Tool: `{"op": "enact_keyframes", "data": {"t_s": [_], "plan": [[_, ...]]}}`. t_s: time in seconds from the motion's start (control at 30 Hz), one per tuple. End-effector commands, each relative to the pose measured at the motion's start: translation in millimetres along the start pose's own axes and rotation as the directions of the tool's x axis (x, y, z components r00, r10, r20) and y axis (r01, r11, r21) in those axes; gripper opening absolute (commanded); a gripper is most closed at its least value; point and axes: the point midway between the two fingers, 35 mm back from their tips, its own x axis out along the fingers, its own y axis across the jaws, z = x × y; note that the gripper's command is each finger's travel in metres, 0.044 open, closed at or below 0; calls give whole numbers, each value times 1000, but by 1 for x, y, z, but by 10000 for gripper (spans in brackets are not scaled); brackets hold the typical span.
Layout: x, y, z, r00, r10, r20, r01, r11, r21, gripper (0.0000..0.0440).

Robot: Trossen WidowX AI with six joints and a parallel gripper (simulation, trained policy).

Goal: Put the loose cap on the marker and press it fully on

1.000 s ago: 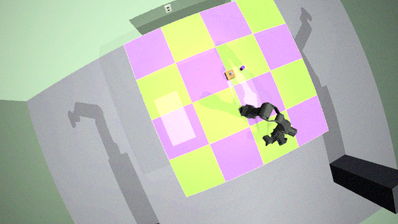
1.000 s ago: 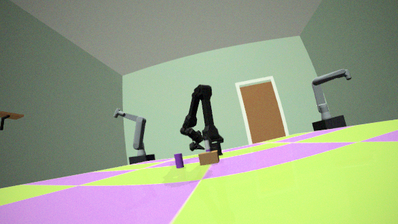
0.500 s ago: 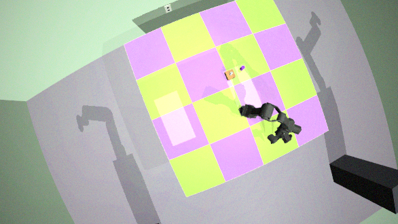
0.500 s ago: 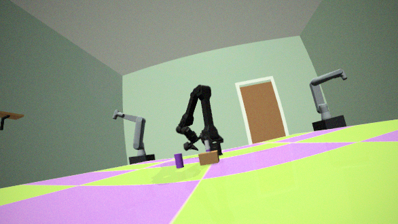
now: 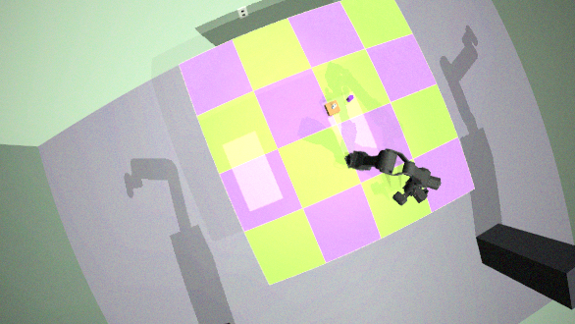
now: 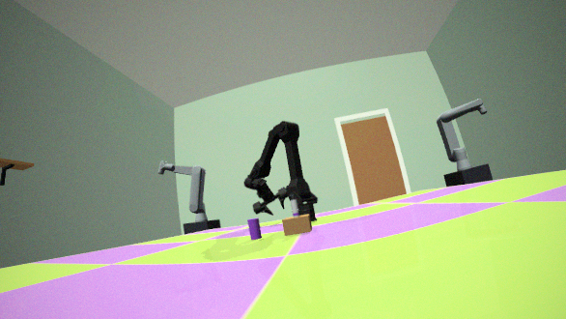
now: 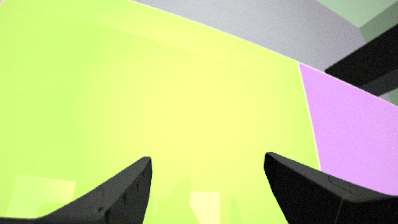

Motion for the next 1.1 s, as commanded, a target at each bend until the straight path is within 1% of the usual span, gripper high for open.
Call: {"op": "enact_keyframes", "data": {"t_s": [0.0, 0.5, 1.07], "plan": [[-5, 10, 2, 999, 34, -3, -34, 999, -26, 298], [-25, 43, 3, 989, 147, -17, -148, 983, -108, 297], [-51, 77, 0, 965, 257, -41, -260, 946, -193, 297]]}}
